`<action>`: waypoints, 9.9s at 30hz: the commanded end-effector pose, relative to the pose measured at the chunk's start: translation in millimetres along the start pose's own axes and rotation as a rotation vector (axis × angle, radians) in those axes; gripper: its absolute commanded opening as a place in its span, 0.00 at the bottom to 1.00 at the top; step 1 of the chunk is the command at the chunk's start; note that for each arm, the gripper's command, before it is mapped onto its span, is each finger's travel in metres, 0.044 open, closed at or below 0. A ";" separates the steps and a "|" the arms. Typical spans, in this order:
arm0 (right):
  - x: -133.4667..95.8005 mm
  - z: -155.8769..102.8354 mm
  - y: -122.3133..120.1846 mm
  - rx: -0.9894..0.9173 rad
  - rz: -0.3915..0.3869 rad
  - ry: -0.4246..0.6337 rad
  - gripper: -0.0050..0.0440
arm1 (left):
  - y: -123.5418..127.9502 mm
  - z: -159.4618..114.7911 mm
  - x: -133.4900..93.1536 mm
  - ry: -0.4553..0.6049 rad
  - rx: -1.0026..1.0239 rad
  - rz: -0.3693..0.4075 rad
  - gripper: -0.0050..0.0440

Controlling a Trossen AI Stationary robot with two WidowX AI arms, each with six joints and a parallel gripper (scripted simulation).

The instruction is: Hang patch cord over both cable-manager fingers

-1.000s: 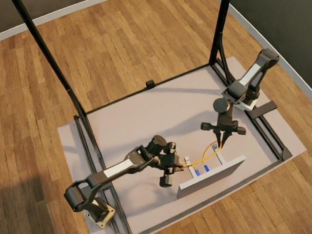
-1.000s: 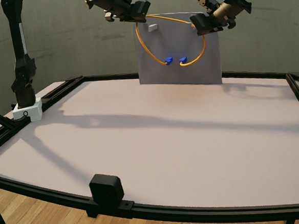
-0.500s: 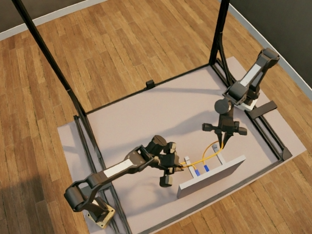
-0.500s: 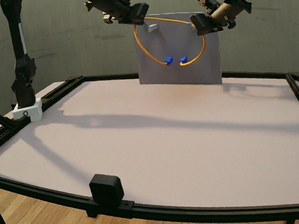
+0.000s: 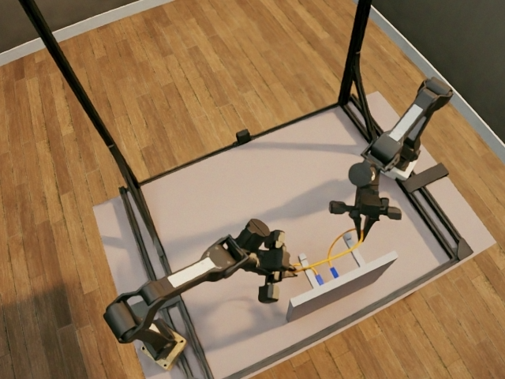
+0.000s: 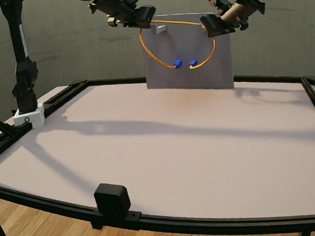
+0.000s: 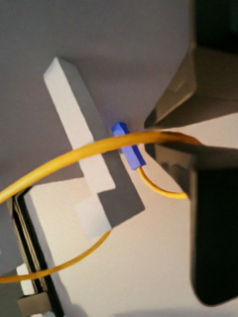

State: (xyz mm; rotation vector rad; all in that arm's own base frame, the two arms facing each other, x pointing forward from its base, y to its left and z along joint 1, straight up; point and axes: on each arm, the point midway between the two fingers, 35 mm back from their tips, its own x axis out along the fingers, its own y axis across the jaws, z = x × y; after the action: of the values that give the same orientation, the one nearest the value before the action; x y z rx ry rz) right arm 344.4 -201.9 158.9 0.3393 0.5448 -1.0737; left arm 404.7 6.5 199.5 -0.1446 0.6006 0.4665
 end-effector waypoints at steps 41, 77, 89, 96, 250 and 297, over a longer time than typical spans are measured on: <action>-4.1 7.6 0.5 0.013 0.009 -0.016 0.15 | 6.3 5.7 -5.9 -0.020 -0.021 -0.004 0.15; -4.1 7.6 0.5 0.013 0.009 -0.016 0.15 | 9.0 1.7 2.4 0.003 0.028 -0.058 0.15; -4.1 7.6 0.5 0.013 0.009 -0.016 0.15 | 10.8 0.0 7.1 0.013 0.058 -0.096 0.15; -4.1 7.6 0.5 0.013 0.009 -0.016 0.15 | 12.2 -1.1 10.5 0.018 0.082 -0.127 0.15; -4.1 7.6 0.5 0.013 0.009 -0.016 0.15 | 38.9 18.6 -109.1 -0.035 0.285 -0.425 0.55; -8.8 3.4 -3.2 0.012 0.008 -0.015 0.15 | 35.7 53.9 -137.9 -0.650 0.133 -0.471 1.00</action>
State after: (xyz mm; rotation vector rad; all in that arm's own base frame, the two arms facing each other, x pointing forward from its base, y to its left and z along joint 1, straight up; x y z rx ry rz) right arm 342.5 -201.2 157.4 0.3381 0.5499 -1.0742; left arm 316.8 0.3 317.8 0.0020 -0.0352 0.0004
